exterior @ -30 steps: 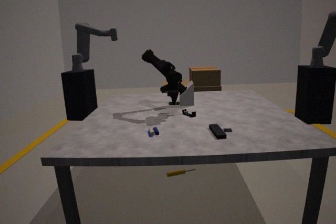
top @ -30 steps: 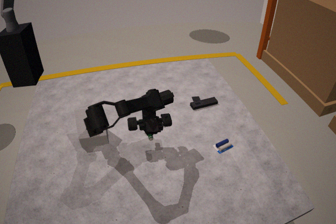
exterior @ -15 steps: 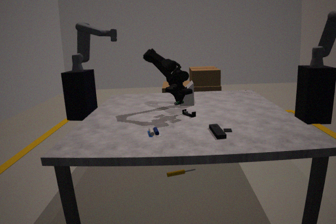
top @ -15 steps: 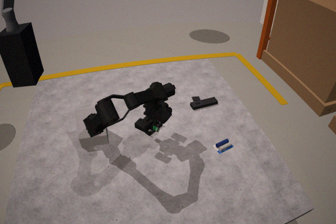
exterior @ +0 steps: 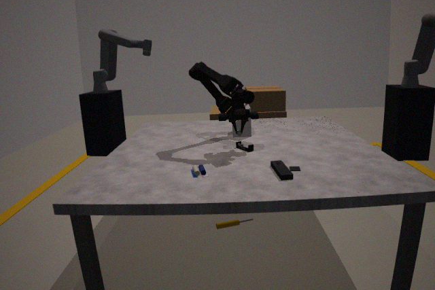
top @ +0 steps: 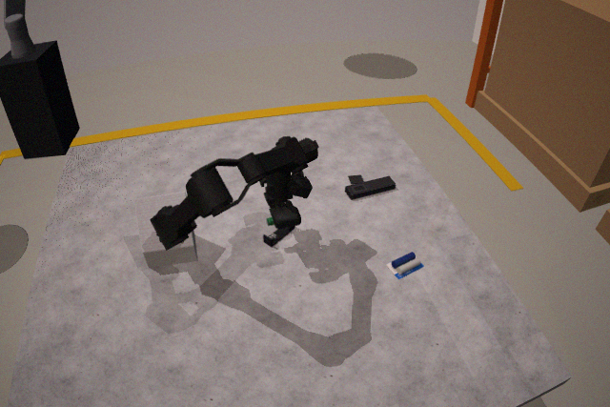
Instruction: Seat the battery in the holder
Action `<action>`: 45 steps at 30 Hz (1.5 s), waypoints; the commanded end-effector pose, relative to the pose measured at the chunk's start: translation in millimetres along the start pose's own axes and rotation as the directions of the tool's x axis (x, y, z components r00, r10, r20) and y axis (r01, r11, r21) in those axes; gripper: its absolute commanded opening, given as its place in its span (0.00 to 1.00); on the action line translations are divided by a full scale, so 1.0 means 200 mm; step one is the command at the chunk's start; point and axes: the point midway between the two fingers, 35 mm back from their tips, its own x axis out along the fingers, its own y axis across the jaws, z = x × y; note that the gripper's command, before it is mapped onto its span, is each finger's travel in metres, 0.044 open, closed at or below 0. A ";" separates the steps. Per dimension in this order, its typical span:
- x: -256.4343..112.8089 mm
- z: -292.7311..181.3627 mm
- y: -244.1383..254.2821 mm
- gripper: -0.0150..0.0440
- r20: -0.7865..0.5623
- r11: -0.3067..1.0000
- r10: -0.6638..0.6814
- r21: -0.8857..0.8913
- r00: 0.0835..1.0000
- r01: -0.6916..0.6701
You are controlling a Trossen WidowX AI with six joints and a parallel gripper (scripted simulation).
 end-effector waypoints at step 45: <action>0.20 0.06 0.14 0.36 0.217 0.831 0.154 -0.557 0.964 -0.008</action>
